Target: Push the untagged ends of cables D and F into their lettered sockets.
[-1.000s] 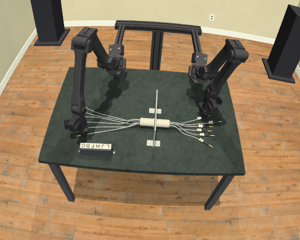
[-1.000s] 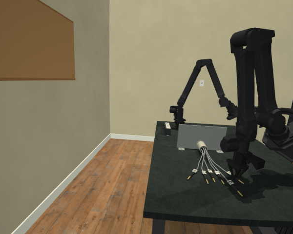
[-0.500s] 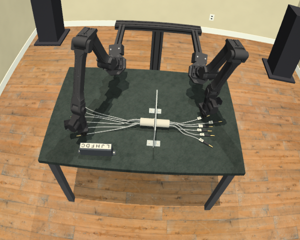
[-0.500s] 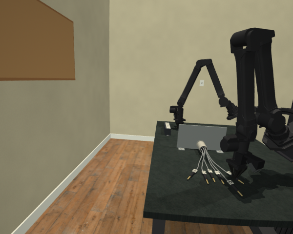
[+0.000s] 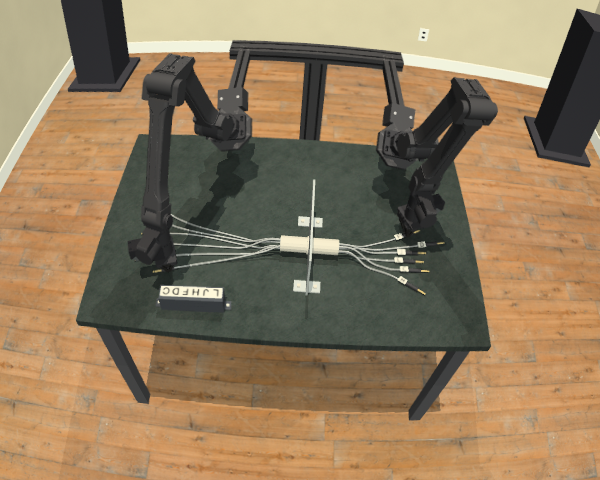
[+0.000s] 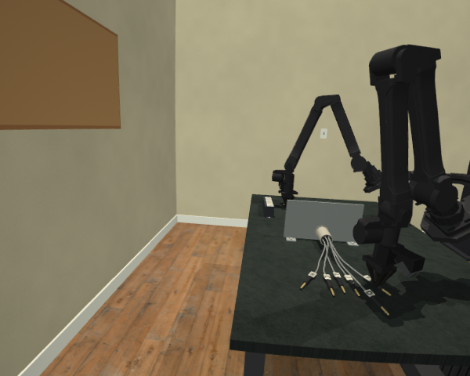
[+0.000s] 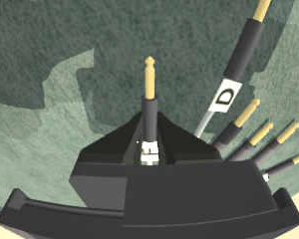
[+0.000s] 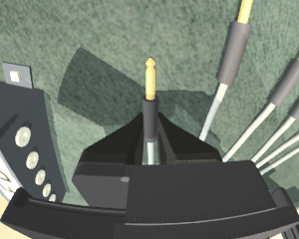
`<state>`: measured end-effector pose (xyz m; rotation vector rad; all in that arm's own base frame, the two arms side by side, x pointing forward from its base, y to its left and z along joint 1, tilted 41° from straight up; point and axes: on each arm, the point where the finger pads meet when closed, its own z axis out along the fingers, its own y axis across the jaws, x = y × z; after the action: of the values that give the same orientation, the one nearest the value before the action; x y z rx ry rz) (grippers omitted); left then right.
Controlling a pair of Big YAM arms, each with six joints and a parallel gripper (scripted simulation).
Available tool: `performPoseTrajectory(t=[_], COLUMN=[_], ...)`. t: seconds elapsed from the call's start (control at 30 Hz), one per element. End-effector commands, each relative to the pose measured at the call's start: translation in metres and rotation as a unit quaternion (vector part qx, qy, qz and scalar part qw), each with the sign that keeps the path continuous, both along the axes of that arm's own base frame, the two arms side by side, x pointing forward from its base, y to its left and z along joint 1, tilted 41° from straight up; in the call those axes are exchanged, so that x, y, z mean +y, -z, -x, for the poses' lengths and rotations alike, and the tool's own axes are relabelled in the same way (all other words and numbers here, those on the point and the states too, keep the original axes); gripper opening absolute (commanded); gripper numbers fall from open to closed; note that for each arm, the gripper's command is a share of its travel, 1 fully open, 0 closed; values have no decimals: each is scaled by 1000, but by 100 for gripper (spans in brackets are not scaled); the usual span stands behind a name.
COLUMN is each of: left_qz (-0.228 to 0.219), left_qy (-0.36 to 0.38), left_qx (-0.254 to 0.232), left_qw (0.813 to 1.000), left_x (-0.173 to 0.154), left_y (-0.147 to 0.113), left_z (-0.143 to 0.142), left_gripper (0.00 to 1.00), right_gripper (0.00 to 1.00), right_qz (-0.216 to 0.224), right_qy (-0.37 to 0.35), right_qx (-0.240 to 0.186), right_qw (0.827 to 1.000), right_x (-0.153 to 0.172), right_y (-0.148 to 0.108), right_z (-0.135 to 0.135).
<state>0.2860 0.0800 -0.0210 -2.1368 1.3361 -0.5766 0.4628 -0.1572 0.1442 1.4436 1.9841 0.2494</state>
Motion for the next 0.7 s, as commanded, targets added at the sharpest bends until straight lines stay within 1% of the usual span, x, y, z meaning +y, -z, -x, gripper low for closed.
performPoseTrajectory(t=[0.0,0.1,0.13,0.23,0.3,0.33,0.47,0.5,0.53,0.57,0.6,0.67], left_qz=[0,0,0,0,0,0,0,0,0,0,0,0], left_qy=[-1,-1,-1,-1,-1,-1,-1,-1,-1,-1,-1,-1], left_qx=[0,0,0,0,0,0,0,0,0,0,0,0], left_qw=[1000,1000,1000,1000,1000,1000,1000,1000,1000,1000,1000,1000], left_x=[0,0,0,0,0,0,0,0,0,0,0,0], left_y=[1,1,1,1,1,1,1,1,1,1,1,1], left_z=[2,2,2,2,2,2,2,2,2,2,2,2], left_gripper=[5,5,5,5,5,5,5,5,5,5,5,5], right_gripper=[5,5,5,5,5,5,5,5,5,5,5,5], right_qz=[0,0,1,0,1,3,3,3,0,-7,-11,-11], right_qy=[6,6,4,2,1,1,1,1,3,5,8,8], right_qx=[-10,-10,-13,-9,-13,-18,-18,-19,-18,-6,-10,-10], right_qw=[1000,1000,1000,1000,1000,1000,1000,1000,1000,1000,1000,1000], right_x=[1,2,5,12,17,18,25,26,25,28,30,30], right_y=[-12,-15,-23,-34,-53,-67,-90,-93,-89,-73,-68,-68], right_z=[5,8,9,23,33,36,57,59,53,54,48,48])
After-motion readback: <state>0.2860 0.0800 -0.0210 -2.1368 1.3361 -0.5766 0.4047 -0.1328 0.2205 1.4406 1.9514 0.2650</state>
